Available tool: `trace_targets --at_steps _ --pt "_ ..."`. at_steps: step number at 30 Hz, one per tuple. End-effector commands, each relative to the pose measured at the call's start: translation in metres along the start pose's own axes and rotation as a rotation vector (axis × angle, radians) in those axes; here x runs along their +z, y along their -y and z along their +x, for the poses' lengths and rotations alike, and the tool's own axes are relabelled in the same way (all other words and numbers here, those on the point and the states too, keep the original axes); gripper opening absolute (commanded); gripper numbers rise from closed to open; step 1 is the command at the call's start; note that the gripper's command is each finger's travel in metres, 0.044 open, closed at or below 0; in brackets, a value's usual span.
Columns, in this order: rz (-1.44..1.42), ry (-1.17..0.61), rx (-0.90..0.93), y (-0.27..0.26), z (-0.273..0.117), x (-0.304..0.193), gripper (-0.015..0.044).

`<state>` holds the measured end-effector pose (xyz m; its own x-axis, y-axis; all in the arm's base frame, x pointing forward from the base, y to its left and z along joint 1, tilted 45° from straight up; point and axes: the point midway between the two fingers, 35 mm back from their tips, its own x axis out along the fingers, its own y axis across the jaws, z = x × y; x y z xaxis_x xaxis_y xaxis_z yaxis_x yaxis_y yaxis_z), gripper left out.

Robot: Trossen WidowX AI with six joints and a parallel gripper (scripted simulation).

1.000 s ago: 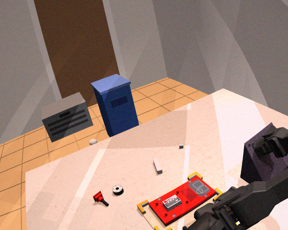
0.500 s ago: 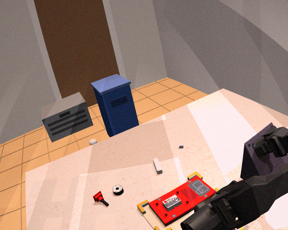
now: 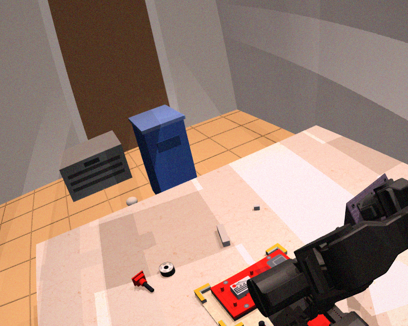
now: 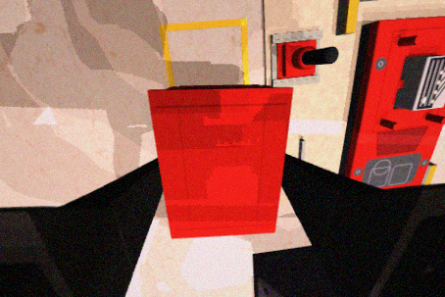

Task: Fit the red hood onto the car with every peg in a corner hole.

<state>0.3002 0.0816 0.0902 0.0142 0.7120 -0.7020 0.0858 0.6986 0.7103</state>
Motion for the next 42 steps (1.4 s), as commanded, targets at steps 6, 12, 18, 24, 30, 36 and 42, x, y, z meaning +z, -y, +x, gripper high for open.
trace_targets --at_steps 6,12,18,24,30,36,42 --pt "-0.012 0.010 0.000 -0.003 -0.018 0.001 0.0000" --pt "-0.012 0.009 -0.007 0.021 -0.017 0.013 0.0000" --pt "-0.023 0.012 -0.016 0.052 -0.019 0.026 0.0000" --pt "-0.032 0.013 -0.022 0.085 -0.022 0.036 0.0000" --pt "-0.046 0.013 -0.023 0.119 -0.023 0.042 0.0000" --pt "-0.063 0.012 -0.019 0.154 -0.024 0.045 0.0000" --pt "-0.082 0.012 -0.011 0.189 -0.023 0.044 0.0000"
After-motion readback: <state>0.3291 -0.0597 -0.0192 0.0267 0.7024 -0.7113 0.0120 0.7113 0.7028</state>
